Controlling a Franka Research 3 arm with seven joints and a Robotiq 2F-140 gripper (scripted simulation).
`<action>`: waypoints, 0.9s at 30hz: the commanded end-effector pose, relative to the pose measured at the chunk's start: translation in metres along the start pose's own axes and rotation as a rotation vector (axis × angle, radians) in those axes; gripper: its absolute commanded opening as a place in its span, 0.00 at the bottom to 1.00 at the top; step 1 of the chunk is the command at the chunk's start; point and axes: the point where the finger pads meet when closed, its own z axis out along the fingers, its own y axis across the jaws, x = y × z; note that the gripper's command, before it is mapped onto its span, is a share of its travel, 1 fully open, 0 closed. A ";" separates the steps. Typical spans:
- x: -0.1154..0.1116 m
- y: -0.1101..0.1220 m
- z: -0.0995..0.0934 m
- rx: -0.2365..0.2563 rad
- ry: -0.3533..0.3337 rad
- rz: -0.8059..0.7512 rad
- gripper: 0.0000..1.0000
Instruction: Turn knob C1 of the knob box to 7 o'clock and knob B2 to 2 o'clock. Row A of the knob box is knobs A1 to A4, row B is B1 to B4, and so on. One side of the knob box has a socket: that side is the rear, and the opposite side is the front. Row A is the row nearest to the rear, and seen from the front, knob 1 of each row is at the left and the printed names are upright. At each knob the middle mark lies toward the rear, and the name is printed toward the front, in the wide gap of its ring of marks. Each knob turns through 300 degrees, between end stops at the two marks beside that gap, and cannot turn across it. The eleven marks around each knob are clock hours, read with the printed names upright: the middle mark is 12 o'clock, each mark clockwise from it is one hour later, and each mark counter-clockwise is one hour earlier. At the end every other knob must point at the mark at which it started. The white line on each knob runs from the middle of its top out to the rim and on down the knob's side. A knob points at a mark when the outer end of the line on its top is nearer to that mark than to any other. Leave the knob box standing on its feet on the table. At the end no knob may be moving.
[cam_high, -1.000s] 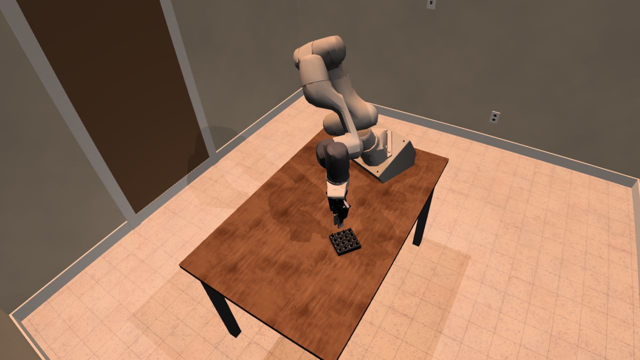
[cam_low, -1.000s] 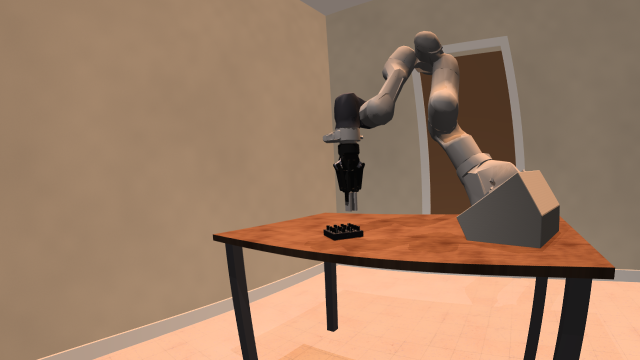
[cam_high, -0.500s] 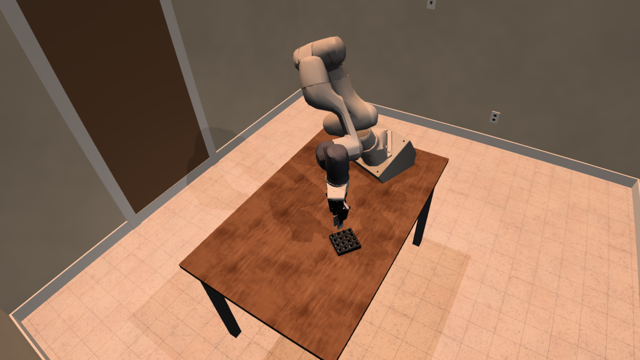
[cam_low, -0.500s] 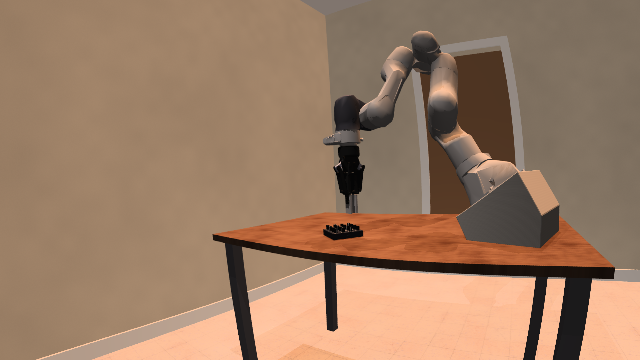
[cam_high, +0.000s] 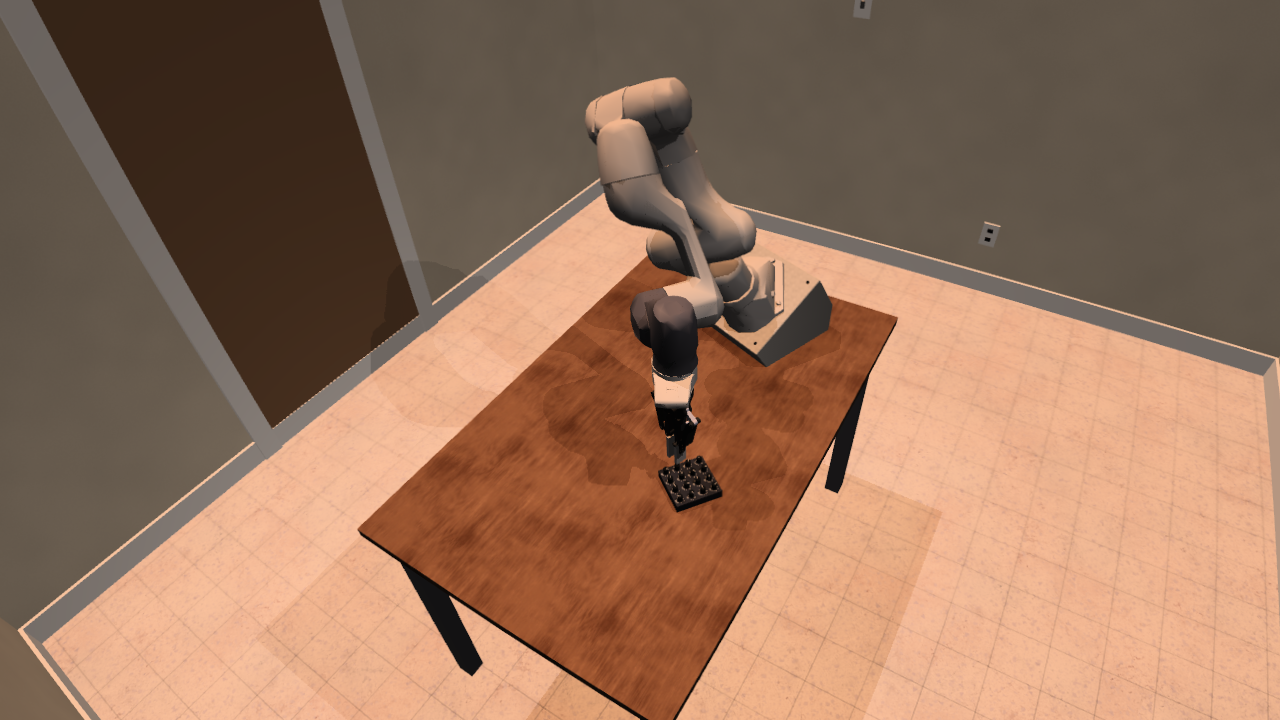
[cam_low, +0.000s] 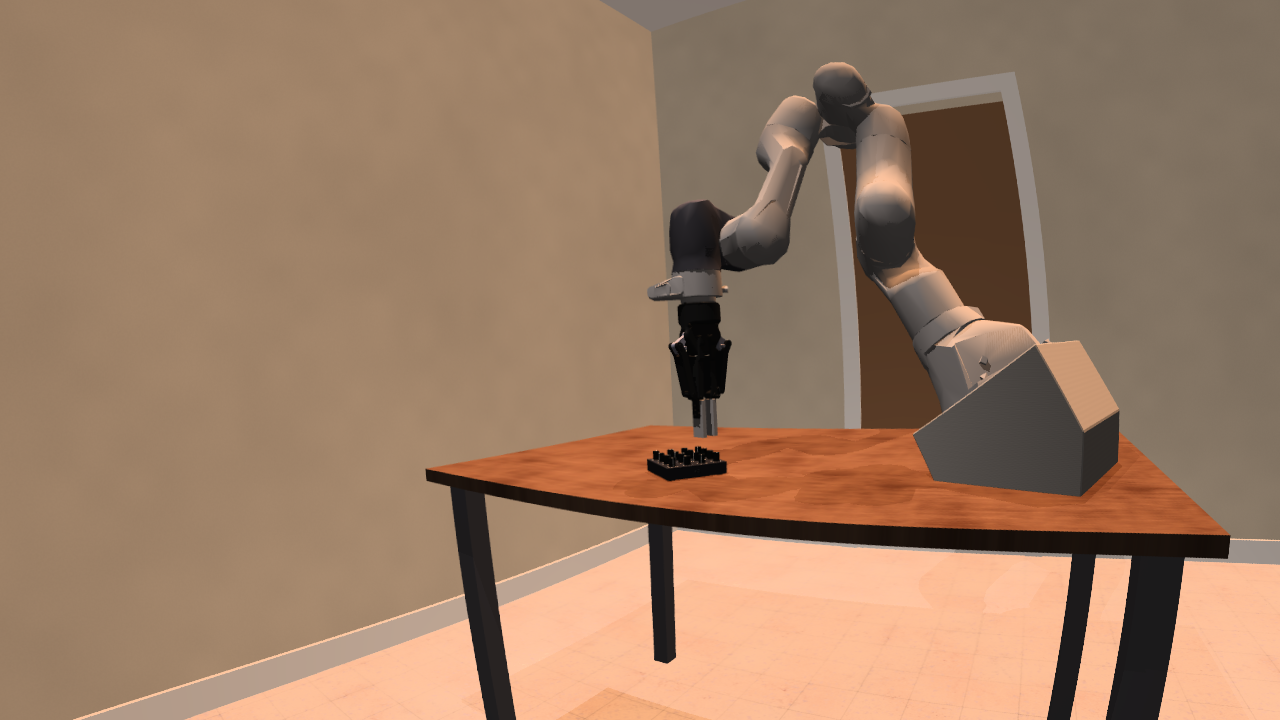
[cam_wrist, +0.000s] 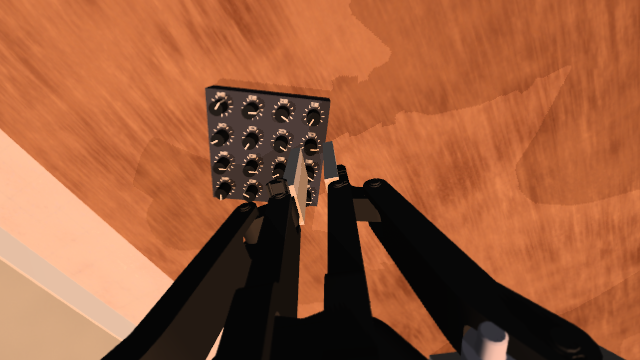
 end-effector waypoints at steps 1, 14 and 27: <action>0.002 -0.004 0.003 0.009 0.008 0.007 0.12; 0.002 -0.004 0.013 0.009 0.008 0.007 0.12; 0.002 -0.004 0.016 0.009 0.008 0.007 0.12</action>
